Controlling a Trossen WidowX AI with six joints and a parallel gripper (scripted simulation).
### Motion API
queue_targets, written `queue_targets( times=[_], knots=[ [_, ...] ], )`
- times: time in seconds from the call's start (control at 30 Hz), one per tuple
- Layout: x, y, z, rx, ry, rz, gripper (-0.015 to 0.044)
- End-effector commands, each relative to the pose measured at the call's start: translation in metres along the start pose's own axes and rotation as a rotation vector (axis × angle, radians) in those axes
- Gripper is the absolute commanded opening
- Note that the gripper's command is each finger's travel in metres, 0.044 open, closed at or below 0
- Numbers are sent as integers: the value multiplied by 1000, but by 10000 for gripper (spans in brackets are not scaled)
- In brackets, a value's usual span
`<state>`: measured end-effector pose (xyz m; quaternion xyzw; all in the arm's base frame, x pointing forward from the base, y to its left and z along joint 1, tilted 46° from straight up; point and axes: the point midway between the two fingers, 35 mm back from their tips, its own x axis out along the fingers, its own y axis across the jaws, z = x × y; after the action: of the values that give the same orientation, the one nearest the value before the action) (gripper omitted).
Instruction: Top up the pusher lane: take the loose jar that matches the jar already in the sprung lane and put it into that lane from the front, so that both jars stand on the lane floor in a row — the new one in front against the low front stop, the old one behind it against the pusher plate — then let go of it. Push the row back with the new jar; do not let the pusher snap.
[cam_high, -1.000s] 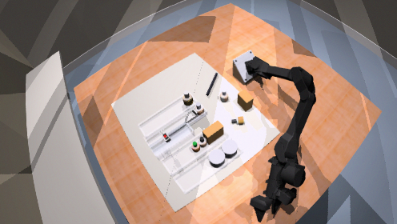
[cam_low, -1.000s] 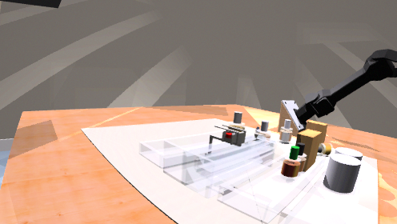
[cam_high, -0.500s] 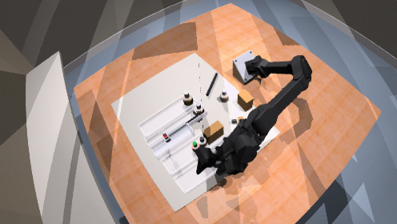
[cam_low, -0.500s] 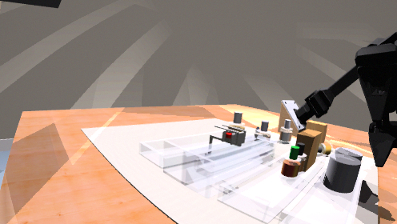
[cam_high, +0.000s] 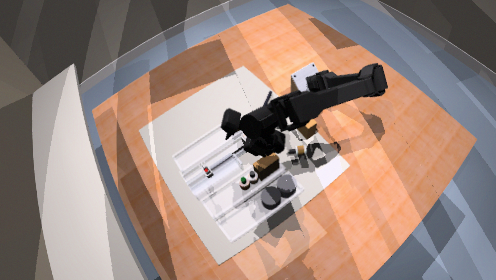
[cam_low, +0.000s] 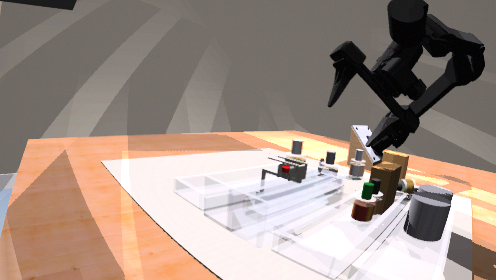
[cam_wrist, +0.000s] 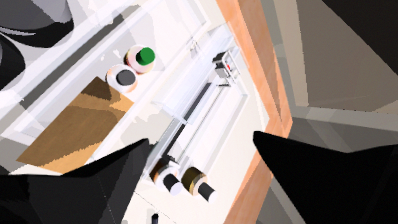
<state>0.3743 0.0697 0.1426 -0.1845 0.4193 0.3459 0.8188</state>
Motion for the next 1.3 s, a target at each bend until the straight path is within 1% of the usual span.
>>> queue_targets(
  times=[0.0,0.2,0.3,0.37,0.73,0.8,0.9,1.27],
  knots=[
    [0,4,-55,143,118,103,440],
    [-23,38,-140,495,278,355,440],
    [-42,61,-165,693,314,496,440],
    [-50,70,-169,780,319,560,440],
    [-50,70,-168,792,319,568,440],
    [-43,74,-169,792,319,567,440],
    [-22,90,-170,792,318,568,440],
    [-8,101,-171,791,317,569,440]
  ],
)
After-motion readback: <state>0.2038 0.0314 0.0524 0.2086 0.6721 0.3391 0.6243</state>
